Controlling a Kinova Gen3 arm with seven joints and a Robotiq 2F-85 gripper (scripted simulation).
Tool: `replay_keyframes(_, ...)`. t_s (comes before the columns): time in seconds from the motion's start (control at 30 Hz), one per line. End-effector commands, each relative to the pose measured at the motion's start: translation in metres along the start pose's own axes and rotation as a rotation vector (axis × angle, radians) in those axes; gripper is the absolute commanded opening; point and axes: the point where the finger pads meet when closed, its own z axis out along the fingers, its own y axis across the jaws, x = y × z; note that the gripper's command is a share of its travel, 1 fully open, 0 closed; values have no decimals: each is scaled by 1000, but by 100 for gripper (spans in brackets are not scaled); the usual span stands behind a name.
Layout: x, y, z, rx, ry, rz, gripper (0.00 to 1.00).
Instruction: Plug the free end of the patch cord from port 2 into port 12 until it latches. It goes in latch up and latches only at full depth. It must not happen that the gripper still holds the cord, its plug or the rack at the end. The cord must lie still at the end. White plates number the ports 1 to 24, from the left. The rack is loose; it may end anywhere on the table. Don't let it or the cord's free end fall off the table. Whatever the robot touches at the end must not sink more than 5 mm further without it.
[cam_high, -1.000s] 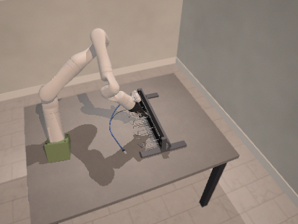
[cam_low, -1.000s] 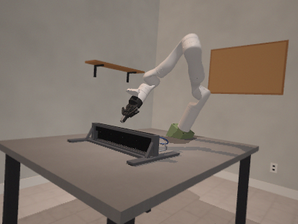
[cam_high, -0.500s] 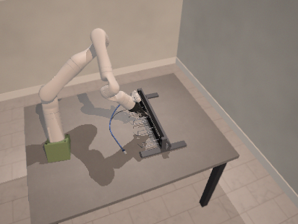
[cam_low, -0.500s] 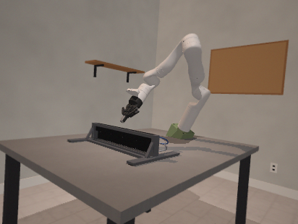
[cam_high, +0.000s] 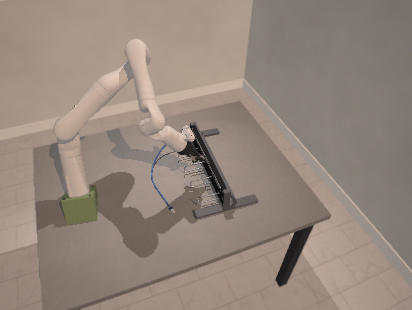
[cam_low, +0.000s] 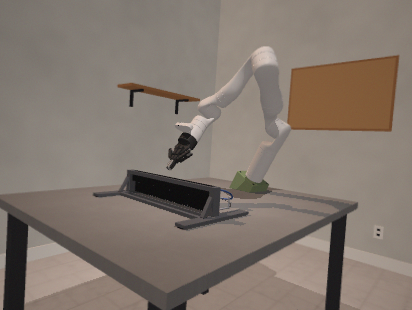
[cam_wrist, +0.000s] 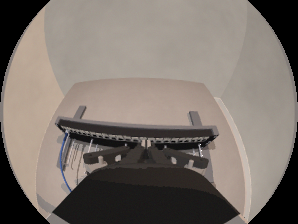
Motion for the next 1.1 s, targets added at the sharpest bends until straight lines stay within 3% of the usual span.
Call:
replay_keyframes(0.0, 1, 0, -2, -1, 3, 0, 0)
replay_keyframes(0.43, 1, 0, -34, -1, 3, 0, 0)
replay_keyframes(0.9, 1, 0, -102, -1, 3, 0, 0)
replay_keyframes(1.07, 1, 0, -114, -1, 3, 0, 0)
